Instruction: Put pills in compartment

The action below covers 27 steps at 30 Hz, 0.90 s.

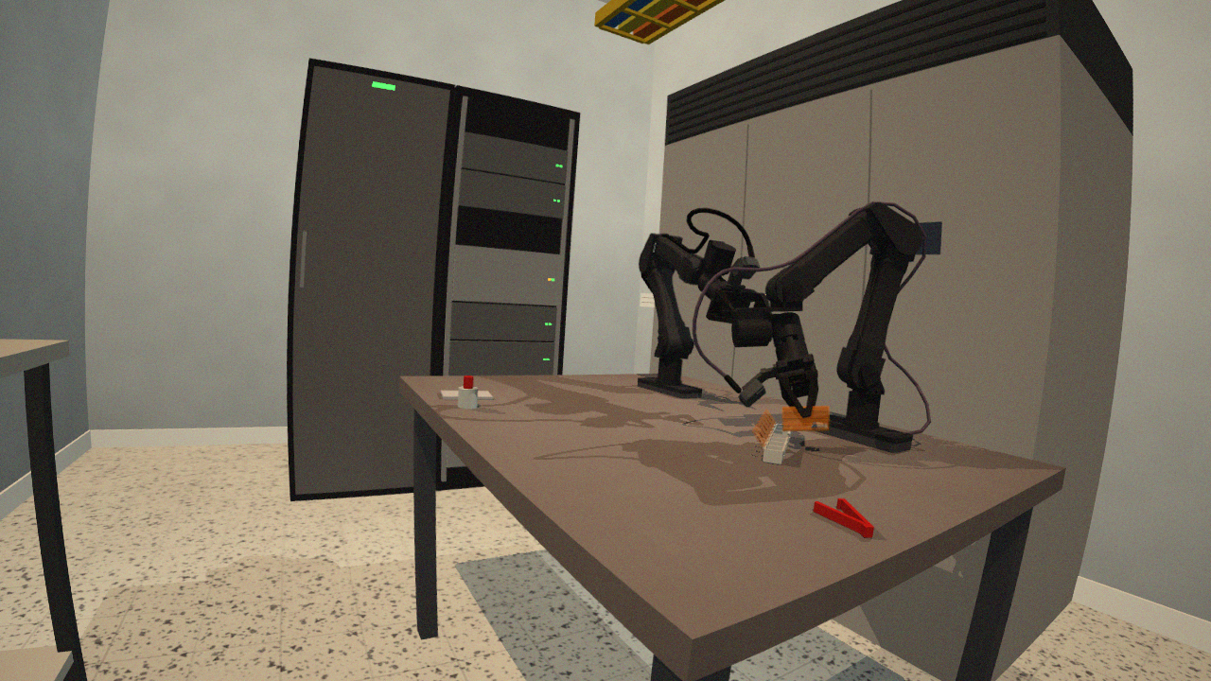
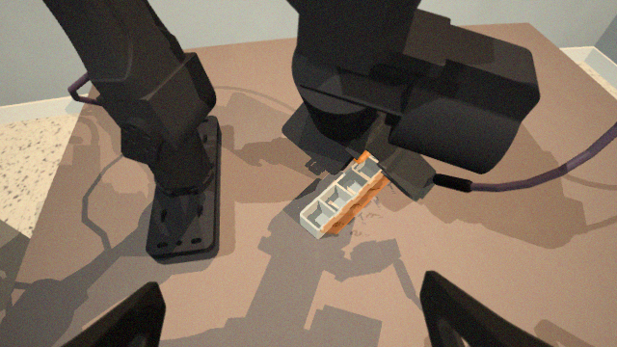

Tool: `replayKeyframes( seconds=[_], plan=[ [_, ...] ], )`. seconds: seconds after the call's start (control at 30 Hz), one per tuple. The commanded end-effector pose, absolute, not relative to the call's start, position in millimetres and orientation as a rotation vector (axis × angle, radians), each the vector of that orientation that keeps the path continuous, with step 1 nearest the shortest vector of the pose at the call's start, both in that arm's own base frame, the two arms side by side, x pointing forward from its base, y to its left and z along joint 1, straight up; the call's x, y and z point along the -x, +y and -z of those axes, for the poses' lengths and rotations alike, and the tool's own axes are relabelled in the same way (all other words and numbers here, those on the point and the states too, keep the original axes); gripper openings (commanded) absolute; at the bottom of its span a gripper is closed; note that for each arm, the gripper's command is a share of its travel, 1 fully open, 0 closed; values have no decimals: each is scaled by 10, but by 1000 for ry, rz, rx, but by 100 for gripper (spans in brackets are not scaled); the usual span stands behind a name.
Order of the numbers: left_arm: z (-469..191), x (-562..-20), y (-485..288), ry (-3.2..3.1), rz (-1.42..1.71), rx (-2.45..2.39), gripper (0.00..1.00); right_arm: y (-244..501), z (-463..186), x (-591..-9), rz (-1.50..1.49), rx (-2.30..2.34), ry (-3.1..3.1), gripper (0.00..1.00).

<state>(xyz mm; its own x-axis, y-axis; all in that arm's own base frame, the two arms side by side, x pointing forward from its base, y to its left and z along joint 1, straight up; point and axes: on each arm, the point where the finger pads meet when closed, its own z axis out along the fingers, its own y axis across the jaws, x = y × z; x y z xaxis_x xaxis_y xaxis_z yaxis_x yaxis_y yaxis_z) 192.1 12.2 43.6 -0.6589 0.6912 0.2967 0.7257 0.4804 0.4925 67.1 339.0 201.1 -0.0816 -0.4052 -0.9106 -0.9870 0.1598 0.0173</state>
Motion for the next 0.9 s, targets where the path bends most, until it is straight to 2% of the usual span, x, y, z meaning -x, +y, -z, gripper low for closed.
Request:
replayKeyframes(
  seconds=[0.0, 0.87],
  plan=[
    [-524, -2028, 93, -2675, 969, 1261, 36, 3377, -2108, -642, -915, 1352, 1589, 100],
    [-555, -2032, 65, -2528, 1019, 1256, 36, 3377, -2108, -642, -915, 1352, 1589, 100]
  ],
)
